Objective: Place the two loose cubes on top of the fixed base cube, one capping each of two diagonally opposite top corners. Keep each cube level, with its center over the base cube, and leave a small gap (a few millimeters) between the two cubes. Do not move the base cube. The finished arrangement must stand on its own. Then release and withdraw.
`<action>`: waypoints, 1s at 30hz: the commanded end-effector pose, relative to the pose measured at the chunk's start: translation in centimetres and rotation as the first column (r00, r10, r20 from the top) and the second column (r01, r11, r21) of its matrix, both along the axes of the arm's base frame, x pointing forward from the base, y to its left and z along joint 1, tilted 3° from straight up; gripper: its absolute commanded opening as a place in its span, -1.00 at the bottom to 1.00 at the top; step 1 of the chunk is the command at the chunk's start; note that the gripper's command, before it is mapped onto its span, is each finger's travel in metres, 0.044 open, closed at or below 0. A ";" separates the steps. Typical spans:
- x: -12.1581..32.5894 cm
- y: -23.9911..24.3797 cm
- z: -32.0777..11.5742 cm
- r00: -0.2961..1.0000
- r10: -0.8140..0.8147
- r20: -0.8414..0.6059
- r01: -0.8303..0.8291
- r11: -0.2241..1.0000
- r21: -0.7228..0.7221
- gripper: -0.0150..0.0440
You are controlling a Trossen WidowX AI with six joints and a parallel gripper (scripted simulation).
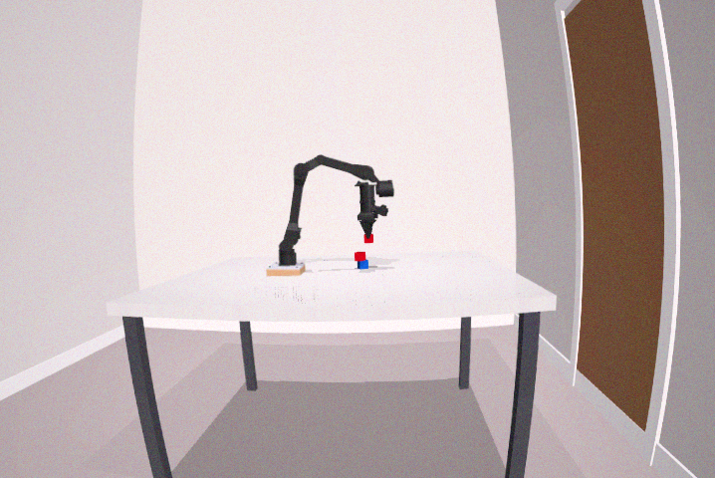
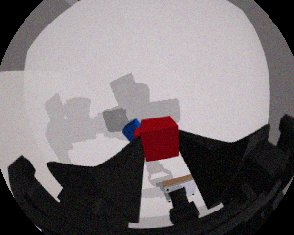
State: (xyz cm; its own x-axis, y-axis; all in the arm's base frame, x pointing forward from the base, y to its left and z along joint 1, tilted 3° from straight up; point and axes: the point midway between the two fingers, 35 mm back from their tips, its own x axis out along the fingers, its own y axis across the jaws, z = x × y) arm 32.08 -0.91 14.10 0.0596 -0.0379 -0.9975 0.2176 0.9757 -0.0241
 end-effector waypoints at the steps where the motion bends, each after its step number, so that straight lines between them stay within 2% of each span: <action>1: -0.2 0.8 -0.3 0.993 0.117 -0.010 -0.117 0.993 -0.003 -0.14; 7: -0.3 2.2 -0.5 0.943 0.332 -0.020 -0.332 0.943 -0.011 -0.14; 14: -0.5 3.8 -0.7 0.828 0.560 -0.034 -0.561 0.828 -0.019 -0.14; 22: -0.8 5.3 -0.9 0.634 0.772 -0.052 -0.773 0.633 -0.024 -0.14; 30: -1.0 6.8 -1.1 0.395 0.916 -0.070 -0.919 0.394 -0.024 -0.14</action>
